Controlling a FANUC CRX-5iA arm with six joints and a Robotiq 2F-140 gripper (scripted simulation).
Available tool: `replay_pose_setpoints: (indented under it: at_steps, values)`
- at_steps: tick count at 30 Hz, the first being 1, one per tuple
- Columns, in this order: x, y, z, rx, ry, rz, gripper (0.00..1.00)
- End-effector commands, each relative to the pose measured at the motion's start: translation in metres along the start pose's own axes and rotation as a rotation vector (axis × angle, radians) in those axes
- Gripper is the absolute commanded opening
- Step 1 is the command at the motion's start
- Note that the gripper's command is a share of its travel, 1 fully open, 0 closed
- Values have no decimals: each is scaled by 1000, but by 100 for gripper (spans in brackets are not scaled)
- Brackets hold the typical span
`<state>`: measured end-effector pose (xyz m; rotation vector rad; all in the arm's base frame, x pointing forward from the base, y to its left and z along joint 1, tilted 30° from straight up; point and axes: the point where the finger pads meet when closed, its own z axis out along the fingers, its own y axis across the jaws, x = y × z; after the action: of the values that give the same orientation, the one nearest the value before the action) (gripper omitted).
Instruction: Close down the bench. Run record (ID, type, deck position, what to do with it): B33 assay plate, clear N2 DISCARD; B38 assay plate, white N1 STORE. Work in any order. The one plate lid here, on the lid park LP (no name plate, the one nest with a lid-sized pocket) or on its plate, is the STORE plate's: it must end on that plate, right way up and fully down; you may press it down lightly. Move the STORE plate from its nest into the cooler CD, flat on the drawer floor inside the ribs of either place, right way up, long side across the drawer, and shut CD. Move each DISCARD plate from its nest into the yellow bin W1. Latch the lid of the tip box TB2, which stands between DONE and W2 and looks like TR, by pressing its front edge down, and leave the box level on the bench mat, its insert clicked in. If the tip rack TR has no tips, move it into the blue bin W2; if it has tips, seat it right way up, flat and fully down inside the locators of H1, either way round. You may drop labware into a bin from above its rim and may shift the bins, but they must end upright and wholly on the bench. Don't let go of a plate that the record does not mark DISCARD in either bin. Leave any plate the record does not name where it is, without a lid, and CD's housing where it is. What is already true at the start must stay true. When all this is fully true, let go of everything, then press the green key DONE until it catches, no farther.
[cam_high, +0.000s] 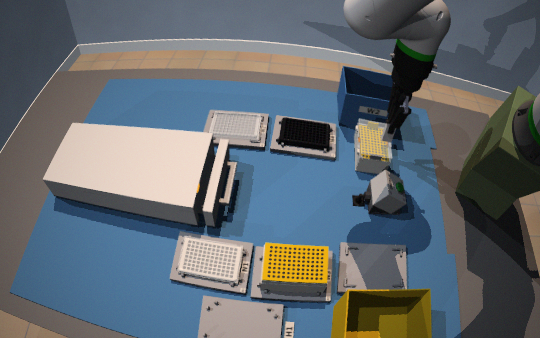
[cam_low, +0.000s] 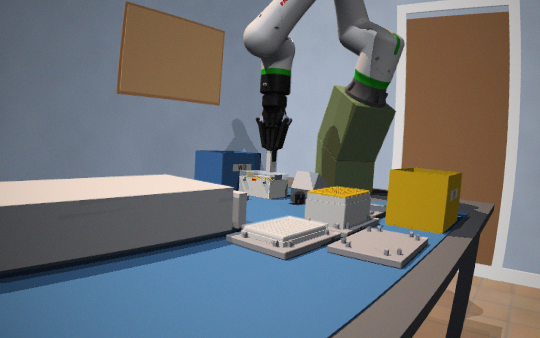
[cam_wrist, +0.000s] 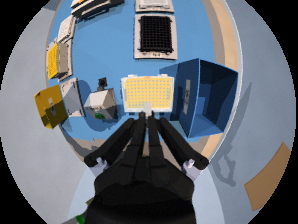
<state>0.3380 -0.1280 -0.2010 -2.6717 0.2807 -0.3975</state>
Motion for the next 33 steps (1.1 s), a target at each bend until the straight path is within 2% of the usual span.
replay_pose_setpoints:
  at_steps: [1, 33]
  values:
    - [0, 0, 0, 0, 0, 0, 0]
    - [0, 0, -54, 0, 0, 0, 0]
